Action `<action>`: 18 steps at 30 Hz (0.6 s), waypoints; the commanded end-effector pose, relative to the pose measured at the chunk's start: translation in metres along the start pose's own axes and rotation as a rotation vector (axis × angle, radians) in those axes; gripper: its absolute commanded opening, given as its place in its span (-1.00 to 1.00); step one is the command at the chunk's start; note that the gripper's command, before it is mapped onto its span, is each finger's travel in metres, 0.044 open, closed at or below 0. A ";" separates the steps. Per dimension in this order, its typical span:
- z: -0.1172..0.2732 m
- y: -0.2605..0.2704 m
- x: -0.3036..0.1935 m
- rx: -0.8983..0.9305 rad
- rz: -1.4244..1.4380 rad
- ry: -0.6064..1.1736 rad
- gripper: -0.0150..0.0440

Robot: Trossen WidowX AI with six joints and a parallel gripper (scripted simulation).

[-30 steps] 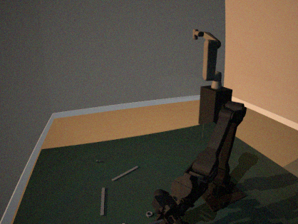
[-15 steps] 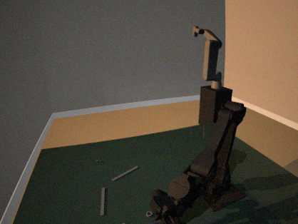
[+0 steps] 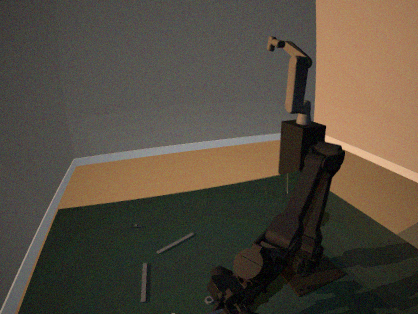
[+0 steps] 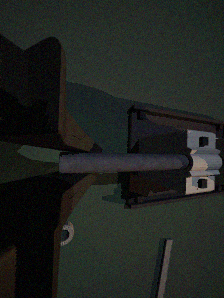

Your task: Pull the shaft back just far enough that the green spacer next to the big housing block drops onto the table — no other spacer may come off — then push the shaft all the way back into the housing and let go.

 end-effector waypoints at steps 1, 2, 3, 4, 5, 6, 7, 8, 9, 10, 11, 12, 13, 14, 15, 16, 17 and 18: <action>-0.001 0.000 0.003 0.002 0.001 -0.006 -0.49; -0.001 0.000 0.004 0.002 0.001 -0.006 -0.49; -0.002 0.000 0.004 0.002 0.001 -0.006 -0.49; -0.002 0.000 0.004 0.002 0.001 -0.006 -0.49; -0.002 0.000 0.004 0.002 0.001 -0.006 -0.49; -0.003 0.000 0.005 0.002 0.001 -0.006 -0.49; -0.003 0.000 0.005 0.002 0.001 -0.006 -0.49; -0.003 -0.001 0.005 0.002 0.001 -0.006 -0.49; -0.003 -0.001 0.005 0.002 0.001 -0.006 -0.49; -0.004 -0.001 0.006 0.002 0.001 -0.006 -0.49; -0.004 -0.001 0.006 0.002 0.001 -0.006 -0.49; -0.004 -0.001 0.006 0.002 0.001 -0.006 -0.49; -0.005 -0.001 0.007 0.002 0.001 -0.007 -0.49; -0.005 -0.001 0.007 0.002 0.001 -0.007 -0.49; -0.005 -0.001 0.007 0.002 0.001 -0.007 -0.49; -0.005 -0.001 0.007 0.002 0.001 -0.007 -0.49; -0.006 -0.001 0.008 0.002 0.001 -0.007 -0.49; -0.006 -0.001 0.008 0.002 0.001 -0.007 -0.49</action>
Point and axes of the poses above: the point midway between the two fingers, 35 mm back from their tips, its own z axis back along the fingers, its own y axis across the jaws, x = y × z, the point moved 7 cm from there along z, back along the fingers, and after that the axes turned 12 degrees about z, right-handed, at the moved point
